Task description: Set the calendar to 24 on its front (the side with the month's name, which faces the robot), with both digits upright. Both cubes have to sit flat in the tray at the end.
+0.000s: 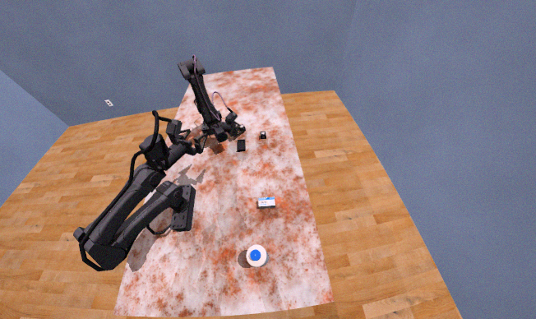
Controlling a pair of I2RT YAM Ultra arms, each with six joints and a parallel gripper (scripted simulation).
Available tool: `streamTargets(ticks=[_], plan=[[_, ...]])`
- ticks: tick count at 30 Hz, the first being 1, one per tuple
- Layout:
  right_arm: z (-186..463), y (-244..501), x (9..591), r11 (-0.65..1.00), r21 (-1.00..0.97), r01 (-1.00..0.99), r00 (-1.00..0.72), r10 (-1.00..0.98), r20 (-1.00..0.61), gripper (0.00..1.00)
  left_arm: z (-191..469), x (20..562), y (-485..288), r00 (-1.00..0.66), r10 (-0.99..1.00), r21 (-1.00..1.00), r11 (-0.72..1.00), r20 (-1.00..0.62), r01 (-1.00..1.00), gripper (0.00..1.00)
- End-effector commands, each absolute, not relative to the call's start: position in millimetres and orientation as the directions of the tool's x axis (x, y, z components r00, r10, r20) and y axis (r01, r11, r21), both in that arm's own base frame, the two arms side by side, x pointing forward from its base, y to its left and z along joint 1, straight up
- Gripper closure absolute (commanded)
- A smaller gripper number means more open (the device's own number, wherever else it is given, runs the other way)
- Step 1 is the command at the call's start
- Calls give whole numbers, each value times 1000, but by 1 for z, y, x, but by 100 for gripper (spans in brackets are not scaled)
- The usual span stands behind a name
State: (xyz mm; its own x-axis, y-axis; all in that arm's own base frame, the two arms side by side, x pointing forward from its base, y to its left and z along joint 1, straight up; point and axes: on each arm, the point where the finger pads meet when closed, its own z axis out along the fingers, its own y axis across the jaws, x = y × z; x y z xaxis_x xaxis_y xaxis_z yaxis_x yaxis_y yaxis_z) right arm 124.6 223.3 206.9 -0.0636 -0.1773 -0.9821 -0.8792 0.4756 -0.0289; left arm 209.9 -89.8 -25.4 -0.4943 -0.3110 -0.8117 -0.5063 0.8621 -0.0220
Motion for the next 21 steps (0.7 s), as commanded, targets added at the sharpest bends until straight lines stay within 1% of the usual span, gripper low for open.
streamTargets(ticks=[1, 8, 12, 15, 21], plan=[[208, 222, 124, 472, -35, -881, -49, -164, -985, 0, -18, 205, -87, -480, -326, -54, 866, -814, -496, 45], [208, 222, 124, 472, -35, -881, -49, -164, -985, 0, -6, 198, -103, -476, -343, -75, 865, -810, -496, 45], [208, 222, 124, 472, -35, -881, -49, -164, -985, 0, -1, 189, -108, -482, -346, -73, 864, -805, -498, 0], [208, 222, 124, 472, -35, -881, -49, -164, -985, 0, 2, 186, -109, -479, -342, -72, 865, -808, -497, 0], [208, 222, 124, 472, -35, -881, -49, -164, -985, 0, 26, 152, -129, -543, -332, -52, 883, -771, -466, 0]])
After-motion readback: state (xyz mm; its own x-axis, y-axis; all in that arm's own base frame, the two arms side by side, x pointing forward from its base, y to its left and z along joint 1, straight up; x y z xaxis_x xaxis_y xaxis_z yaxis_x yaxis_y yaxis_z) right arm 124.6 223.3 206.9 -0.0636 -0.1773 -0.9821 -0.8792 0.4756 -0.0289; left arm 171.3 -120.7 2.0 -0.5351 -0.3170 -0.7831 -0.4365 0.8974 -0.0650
